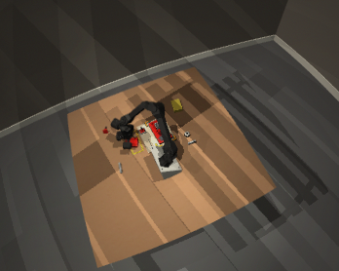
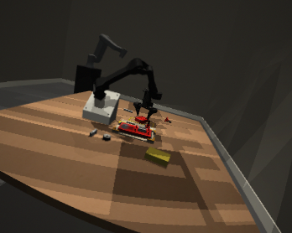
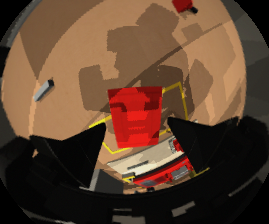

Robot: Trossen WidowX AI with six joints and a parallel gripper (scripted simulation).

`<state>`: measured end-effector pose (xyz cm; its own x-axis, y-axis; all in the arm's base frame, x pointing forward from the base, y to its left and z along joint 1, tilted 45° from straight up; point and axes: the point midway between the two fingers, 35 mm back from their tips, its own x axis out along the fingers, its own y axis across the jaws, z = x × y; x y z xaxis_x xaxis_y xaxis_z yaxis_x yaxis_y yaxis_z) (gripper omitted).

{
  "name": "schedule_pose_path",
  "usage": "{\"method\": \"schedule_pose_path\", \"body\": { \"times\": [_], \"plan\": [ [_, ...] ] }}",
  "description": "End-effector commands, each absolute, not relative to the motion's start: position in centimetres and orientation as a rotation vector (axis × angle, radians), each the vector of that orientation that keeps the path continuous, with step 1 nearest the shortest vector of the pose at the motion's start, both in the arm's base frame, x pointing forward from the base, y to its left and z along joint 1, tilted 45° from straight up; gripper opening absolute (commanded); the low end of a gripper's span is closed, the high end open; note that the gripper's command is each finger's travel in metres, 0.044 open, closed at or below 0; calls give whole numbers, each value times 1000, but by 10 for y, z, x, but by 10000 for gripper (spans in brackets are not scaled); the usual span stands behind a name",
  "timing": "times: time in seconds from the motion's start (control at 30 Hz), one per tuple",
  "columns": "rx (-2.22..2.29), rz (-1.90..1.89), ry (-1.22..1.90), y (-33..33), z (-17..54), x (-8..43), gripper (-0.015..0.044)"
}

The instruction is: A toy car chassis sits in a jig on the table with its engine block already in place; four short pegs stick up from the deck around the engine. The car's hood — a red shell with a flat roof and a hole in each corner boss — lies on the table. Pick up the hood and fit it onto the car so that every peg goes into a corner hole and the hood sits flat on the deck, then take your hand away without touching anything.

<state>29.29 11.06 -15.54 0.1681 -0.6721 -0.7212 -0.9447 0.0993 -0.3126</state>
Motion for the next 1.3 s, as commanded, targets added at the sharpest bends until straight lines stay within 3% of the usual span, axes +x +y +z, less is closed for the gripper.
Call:
{"method": "schedule_pose_path", "body": {
  "times": [0.0,1.27],
  "plan": [
    [-1643,426,1576,108,-157,293,440],
    [-1644,425,1576,95,-170,296,440]
  ]
}}
